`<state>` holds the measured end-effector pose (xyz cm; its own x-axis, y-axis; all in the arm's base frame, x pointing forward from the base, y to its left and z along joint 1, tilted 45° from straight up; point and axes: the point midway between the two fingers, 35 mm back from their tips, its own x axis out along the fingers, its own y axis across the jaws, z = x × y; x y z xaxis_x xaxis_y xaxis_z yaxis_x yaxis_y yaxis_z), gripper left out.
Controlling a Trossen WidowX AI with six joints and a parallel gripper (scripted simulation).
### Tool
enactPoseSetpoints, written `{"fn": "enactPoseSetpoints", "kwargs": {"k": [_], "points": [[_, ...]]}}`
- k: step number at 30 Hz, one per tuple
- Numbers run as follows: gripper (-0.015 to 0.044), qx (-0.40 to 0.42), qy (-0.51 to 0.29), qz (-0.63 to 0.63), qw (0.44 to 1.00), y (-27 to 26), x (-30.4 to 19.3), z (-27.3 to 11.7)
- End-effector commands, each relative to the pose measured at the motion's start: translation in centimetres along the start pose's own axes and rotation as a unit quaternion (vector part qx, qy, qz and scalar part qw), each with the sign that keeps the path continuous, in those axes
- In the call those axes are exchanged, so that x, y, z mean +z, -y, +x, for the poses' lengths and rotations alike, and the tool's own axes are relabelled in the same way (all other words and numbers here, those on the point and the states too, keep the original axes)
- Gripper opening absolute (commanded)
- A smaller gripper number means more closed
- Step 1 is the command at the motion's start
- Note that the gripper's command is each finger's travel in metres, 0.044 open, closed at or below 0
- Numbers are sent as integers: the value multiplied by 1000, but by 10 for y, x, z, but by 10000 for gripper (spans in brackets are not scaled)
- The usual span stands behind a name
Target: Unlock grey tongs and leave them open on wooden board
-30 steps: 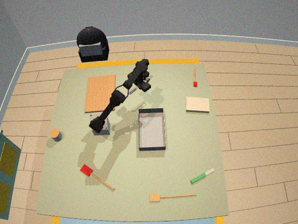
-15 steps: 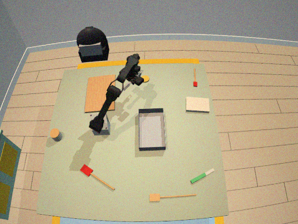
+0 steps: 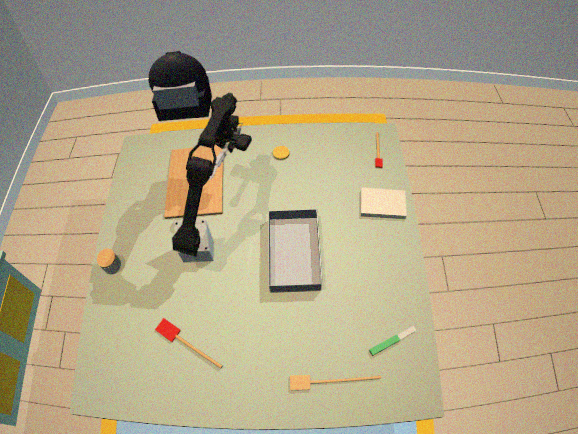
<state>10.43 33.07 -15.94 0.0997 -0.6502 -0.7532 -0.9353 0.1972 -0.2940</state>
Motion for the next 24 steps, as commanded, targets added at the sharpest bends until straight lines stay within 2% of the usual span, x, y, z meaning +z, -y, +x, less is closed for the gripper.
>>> {"fn": "enactPoseSetpoints", "kwargs": {"k": [1, 19, 24], "points": [[-150, 2, -4, -49, 999, -36, -8, 2], [-150, 4, -19, -216, 976, -158, -53, 18], [-150, 4, -21, -229, 973, -167, -58, 20]]}}
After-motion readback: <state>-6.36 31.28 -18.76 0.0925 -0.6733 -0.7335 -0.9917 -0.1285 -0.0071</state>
